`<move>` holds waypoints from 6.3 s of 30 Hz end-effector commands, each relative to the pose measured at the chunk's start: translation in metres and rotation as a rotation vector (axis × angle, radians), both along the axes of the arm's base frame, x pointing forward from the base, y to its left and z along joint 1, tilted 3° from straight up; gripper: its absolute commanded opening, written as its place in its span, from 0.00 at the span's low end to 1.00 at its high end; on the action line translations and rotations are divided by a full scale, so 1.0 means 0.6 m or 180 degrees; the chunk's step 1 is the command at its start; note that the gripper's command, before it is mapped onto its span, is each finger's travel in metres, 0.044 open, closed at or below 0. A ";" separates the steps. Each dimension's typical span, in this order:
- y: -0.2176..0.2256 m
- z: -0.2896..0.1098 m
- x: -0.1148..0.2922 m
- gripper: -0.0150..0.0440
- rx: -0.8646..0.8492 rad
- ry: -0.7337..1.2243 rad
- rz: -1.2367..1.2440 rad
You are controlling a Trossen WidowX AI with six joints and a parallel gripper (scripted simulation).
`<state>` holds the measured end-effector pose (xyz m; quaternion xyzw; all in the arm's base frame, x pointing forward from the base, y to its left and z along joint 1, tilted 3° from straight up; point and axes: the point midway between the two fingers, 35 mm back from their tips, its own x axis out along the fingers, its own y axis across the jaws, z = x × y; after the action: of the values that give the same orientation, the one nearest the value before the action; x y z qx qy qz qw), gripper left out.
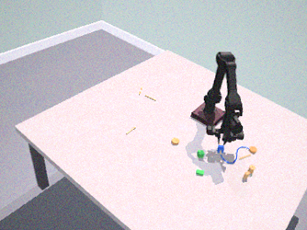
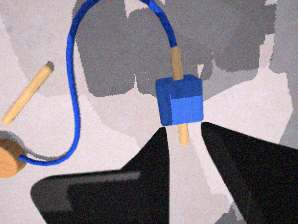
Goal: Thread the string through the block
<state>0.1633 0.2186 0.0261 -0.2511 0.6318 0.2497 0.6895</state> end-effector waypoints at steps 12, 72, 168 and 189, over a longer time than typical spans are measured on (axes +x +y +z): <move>-0.010 -0.021 -0.006 0.46 -0.0102 0.0068 0.0005; 0.000 0.000 0.000 0.25 0.0001 -0.0001 0.0000; -0.021 0.038 -0.017 0.46 0.0551 -0.0427 0.0092; -0.015 -0.019 -0.009 0.46 0.0551 -0.0428 0.0092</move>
<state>0.1586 0.2109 0.0216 -0.2136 0.5542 0.2958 0.7481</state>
